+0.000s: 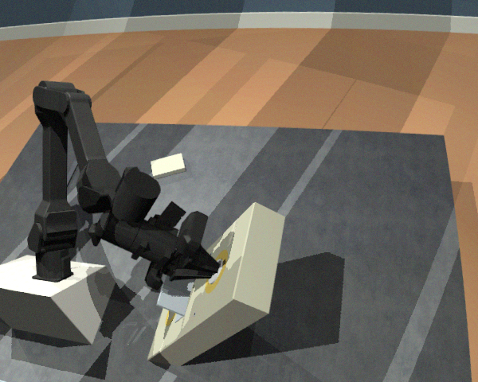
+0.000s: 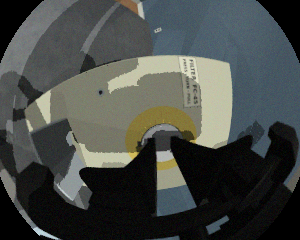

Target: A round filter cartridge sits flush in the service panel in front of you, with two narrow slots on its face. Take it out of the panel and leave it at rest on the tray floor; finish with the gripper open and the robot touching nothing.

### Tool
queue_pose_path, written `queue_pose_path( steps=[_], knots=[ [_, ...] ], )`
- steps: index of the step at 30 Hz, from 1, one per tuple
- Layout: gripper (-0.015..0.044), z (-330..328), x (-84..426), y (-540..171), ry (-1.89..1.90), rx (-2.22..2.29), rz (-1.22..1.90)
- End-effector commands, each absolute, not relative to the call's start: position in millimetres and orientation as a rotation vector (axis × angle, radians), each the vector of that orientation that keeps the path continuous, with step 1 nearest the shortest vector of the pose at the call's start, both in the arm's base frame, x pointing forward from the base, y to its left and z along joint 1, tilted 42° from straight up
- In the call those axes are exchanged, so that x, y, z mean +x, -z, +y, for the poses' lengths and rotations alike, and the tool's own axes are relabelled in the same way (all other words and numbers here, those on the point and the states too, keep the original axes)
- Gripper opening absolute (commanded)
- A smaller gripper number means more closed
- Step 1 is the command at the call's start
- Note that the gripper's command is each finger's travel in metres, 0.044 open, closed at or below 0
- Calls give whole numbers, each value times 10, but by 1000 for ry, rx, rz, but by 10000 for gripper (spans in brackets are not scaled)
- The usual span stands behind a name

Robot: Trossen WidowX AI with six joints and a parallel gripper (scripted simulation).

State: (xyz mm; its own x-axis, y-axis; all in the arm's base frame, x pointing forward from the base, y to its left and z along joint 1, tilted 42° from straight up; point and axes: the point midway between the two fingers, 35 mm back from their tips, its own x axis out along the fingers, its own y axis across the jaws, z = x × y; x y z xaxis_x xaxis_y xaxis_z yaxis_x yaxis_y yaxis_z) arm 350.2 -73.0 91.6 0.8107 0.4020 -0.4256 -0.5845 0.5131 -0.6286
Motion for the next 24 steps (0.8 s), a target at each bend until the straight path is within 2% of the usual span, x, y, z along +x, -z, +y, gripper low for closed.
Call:
queue_pose_path(
  steps=[1,9,24],
  knots=[
    [0,-869,3328,-995,-587,-837,250],
    [0,-1001,2984,-1171,-574,-781,260],
    [0,-827,2823,-961,-572,-775,261]
  ],
)
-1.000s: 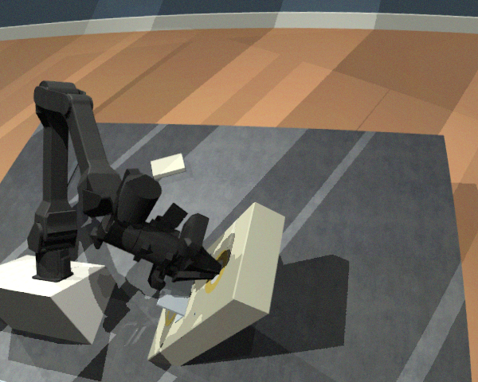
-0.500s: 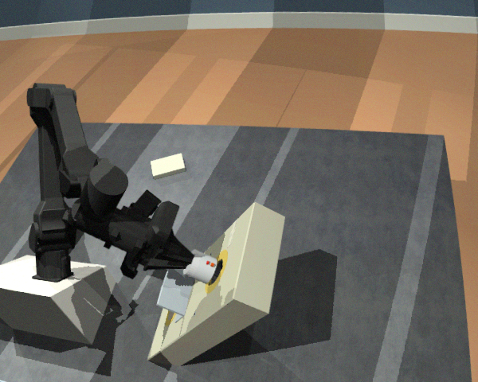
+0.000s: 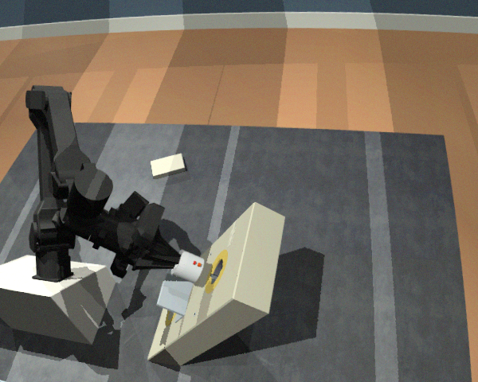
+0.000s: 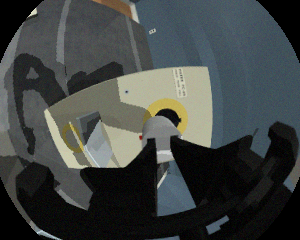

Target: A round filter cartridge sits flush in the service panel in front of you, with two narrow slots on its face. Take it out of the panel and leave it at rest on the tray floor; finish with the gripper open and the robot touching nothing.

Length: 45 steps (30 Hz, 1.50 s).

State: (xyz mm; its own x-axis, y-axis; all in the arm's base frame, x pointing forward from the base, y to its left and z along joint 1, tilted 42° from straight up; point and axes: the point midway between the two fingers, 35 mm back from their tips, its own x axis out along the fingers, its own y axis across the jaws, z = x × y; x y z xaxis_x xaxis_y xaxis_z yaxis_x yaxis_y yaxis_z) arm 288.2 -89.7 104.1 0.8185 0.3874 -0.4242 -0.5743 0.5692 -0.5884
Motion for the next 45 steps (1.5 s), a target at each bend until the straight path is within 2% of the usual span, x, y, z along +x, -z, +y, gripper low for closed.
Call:
queue_pose_path(
  steps=[1,16,19,20,34,45],
  knots=[
    [0,-808,2807,-938,-572,-775,261],
    [0,-555,2592,-662,-572,-774,261],
    [79,-583,2625,-699,-578,-772,257],
    [88,-583,2625,-699,-578,-772,257],
    [88,-566,2602,-673,-572,-774,261],
    [88,-1005,2962,-1184,-572,-776,260]
  ],
)
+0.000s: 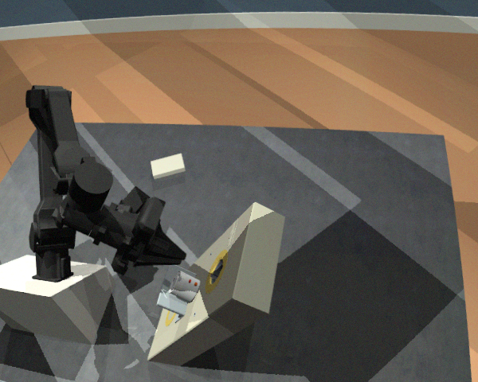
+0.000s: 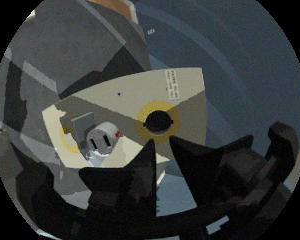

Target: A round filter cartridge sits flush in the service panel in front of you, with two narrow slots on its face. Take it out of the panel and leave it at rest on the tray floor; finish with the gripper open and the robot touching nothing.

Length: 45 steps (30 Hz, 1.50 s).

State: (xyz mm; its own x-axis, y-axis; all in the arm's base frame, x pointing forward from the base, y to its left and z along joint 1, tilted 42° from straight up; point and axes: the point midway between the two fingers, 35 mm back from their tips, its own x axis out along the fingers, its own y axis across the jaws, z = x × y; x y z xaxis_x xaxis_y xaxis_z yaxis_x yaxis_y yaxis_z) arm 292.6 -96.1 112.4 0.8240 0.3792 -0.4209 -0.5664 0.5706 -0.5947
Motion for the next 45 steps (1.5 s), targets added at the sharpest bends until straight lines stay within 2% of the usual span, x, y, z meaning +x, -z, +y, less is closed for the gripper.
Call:
queue_pose_path(
  steps=[1,11,14,26,45],
  knots=[
    [114,-1017,2963,-1195,-572,-776,261],
    [377,-1489,2925,-1719,-563,-787,261],
    [305,-1410,2911,-1606,-569,-619,331],
    [305,-707,2567,-839,-396,625,984],
    [305,-636,2626,-746,-390,640,995]
  ],
)
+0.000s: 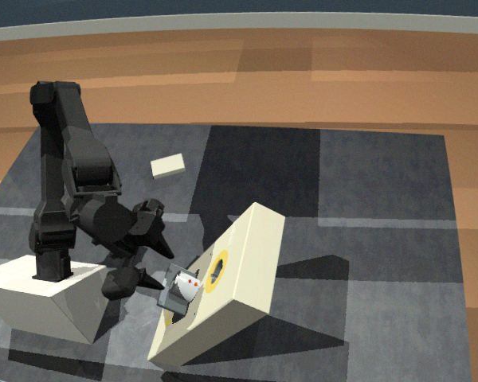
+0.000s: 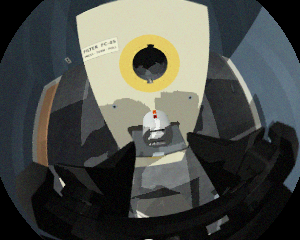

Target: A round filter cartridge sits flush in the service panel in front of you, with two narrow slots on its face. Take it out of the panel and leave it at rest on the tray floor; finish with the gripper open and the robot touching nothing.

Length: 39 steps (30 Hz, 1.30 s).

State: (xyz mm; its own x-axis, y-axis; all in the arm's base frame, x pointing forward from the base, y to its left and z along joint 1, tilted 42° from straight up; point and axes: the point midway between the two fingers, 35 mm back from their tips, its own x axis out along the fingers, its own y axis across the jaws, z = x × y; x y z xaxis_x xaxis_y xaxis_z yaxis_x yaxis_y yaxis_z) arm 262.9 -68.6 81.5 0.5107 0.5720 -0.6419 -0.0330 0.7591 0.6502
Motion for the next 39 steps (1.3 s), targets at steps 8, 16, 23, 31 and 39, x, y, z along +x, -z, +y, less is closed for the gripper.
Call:
queue_pose_path(
  steps=[8,16,23,31,39],
  knots=[
    [305,-563,2694,-661,-389,639,995],
    [305,-484,2758,-581,-390,640,994],
    [305,-411,2808,-518,-392,641,991],
    [278,-423,2831,-545,-397,636,981],
    [206,-423,2831,-545,-397,636,981]
  ],
)
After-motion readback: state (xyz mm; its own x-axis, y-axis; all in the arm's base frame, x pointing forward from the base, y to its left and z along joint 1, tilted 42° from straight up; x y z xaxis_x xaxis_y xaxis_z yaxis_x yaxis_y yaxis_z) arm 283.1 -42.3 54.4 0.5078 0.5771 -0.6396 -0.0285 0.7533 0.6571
